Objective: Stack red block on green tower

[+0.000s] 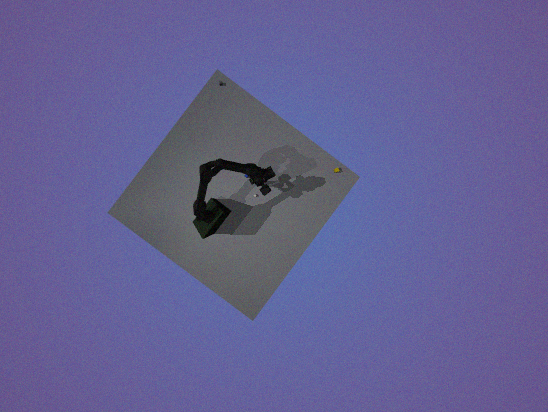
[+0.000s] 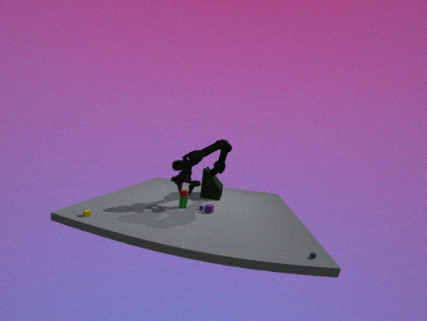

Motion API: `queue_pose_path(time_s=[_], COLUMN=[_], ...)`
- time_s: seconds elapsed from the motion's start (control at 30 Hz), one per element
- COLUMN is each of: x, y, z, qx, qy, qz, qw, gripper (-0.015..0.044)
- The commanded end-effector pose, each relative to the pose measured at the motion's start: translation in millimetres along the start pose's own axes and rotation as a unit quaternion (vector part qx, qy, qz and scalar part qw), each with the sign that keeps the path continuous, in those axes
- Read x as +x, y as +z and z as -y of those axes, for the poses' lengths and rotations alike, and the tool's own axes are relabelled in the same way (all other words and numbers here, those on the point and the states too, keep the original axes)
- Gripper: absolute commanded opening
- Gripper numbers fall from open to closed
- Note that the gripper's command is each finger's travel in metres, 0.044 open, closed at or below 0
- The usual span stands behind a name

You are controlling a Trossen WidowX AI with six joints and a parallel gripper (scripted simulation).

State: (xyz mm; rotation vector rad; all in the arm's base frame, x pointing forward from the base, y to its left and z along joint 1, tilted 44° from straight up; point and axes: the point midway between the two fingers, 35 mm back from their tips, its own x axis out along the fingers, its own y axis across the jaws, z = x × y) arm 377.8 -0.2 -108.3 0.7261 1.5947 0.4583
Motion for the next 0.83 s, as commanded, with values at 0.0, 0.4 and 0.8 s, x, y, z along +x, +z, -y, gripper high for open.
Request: queue_pose_path(time_s=[0.0,0.4,0.8], x=[0.1,0.1,0.1], y=[0.0,0.0,0.0], z=[0.0,0.0,0.0], qx=[0.0,0.0,0.0], qy=[0.0,0.0,0.0], qz=[0.0,0.0,0.0], qw=[1.0,1.0,1.0], gripper=[0.0394,0.044,0.044])
